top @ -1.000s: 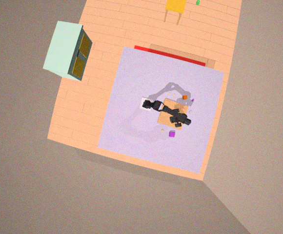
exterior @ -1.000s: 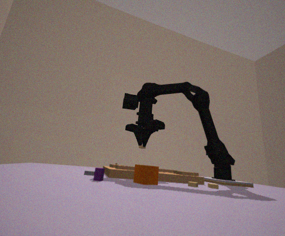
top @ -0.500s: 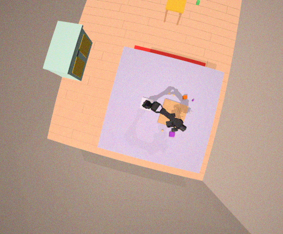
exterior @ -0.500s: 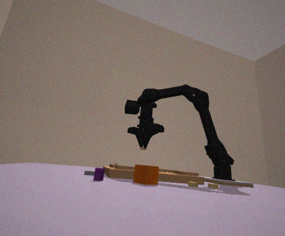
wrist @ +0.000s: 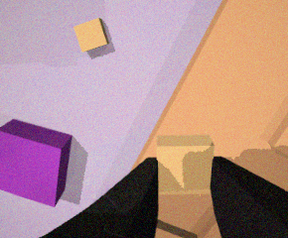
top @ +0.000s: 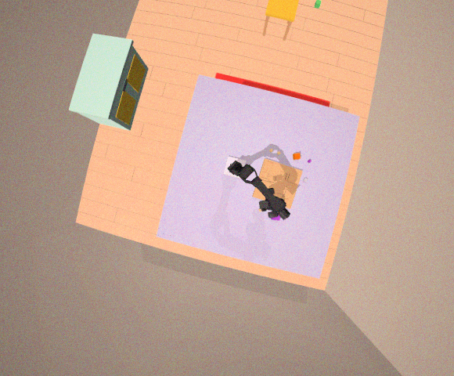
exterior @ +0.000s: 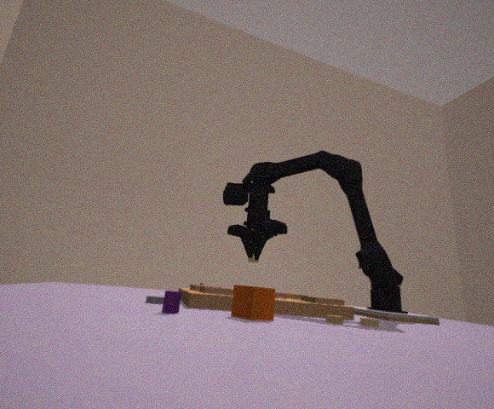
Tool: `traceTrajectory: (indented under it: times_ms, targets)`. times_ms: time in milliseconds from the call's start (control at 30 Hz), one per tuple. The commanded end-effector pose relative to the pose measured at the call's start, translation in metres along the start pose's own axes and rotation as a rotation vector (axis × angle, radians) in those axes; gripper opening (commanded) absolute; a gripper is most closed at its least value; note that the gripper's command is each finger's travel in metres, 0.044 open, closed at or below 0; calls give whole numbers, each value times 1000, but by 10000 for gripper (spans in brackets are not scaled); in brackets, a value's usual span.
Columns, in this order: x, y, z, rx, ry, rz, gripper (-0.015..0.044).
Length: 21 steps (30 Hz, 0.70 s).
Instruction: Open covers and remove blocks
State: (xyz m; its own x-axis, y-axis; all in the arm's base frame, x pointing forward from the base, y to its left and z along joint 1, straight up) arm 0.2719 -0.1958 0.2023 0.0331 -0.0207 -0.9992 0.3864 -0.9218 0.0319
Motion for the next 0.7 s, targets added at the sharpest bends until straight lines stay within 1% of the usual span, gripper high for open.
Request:
traceTrajectory:
  times_ms: [0, 667]
  targets:
    - [2, 6, 18, -3, -6, -1, 80]
    - [2, 23, 92, -3, -14, 1, 80]
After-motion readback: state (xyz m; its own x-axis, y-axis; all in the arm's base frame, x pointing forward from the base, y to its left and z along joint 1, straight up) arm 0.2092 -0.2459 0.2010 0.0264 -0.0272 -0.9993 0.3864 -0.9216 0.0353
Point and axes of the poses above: the point midway between the two fingers, 35 mm back from their tips, its own x axis out along the fingers, its own y axis across the jaws, z = x × y, the point moved 6 cm from there along -x, back along the fingers, and after that the axes turned 3 degrees about -x, right-handed, at the moved point
